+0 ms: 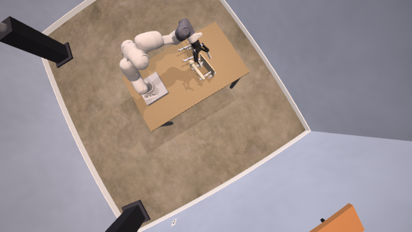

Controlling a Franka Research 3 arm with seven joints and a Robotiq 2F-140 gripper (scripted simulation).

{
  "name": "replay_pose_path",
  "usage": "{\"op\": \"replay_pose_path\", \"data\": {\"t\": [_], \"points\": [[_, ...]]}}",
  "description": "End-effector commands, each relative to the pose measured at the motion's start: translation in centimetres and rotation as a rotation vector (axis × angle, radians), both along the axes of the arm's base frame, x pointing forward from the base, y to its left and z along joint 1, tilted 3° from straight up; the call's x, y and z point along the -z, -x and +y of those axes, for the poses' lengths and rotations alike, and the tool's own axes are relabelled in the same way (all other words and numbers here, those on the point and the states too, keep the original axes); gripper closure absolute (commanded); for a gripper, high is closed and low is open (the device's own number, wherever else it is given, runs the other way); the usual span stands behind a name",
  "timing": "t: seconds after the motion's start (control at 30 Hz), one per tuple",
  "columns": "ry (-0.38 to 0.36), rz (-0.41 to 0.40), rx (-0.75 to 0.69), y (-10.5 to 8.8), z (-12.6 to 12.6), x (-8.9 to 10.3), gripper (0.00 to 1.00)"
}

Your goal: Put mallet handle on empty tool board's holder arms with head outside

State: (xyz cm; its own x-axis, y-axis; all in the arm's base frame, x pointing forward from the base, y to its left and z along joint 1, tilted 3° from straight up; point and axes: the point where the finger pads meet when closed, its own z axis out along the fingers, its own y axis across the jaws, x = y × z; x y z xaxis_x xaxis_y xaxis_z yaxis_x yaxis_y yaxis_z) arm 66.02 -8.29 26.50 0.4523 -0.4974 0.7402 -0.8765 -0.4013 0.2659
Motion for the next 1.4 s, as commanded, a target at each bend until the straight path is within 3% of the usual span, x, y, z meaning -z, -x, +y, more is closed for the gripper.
{"op": "replay_pose_path", "data": {"t": [0.0,0.2,0.27,0.3,0.67,1.37], "points": [[-0.162,0.007,0.042,1.3,1.8,2.2,0.0],[-0.38,0.006,0.13,3.7,3.3,4.7,0.0],[-0.38,0.006,0.13,3.7,3.3,4.7,0.0],[-0.467,0.007,0.165,4.7,3.9,5.8,0.0],[-0.853,0.004,0.321,8.9,6.4,10.3,0.0],[-0.864,0.003,0.325,9.0,6.5,10.5,0.0]]}}
